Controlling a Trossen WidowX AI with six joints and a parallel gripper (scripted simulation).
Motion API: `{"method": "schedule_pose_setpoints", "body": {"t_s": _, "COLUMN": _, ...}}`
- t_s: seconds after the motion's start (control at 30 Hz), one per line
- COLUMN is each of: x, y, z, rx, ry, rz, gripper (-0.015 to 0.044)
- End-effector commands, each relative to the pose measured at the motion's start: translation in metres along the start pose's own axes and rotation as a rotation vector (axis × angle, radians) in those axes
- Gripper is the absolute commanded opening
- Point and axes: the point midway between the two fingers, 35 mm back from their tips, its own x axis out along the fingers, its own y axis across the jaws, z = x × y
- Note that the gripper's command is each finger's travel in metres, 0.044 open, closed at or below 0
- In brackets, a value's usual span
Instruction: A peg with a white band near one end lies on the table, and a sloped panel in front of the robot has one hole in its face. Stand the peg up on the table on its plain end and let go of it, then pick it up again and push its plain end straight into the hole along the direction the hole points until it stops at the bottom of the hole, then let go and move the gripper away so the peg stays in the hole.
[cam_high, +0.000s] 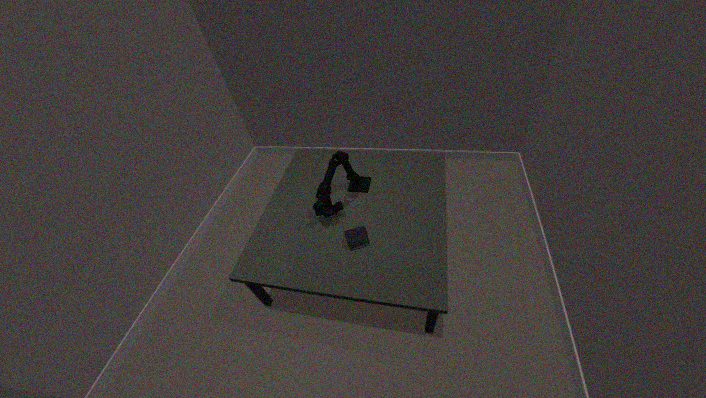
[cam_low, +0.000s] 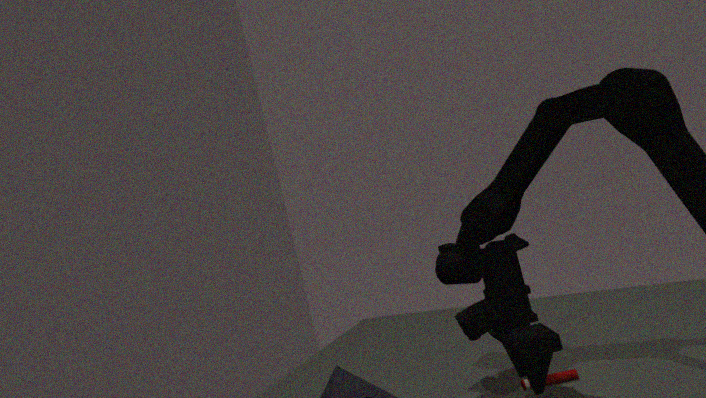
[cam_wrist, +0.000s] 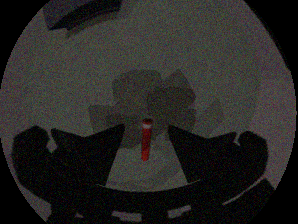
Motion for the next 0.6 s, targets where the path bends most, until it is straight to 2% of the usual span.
{"method": "schedule_pose_setpoints", "body": {"t_s": 0.0, "x": 0.0007, "y": -0.0004, "z": -0.0003, "rx": 0.007, "ry": 0.002, "rz": -0.003, "gripper": 0.0230}}
{"method": "schedule_pose_setpoints", "body": {"t_s": 0.17, "x": 0.0007, "y": -0.0004, "z": -0.0003, "rx": 0.007, "ry": 0.002, "rz": -0.003, "gripper": 0.0110}}
{"method": "schedule_pose_setpoints", "body": {"t_s": 0.57, "x": 0.0007, "y": -0.0004, "z": -0.0003, "rx": 0.007, "ry": 0.002, "rz": -0.003, "gripper": 0.0097}}
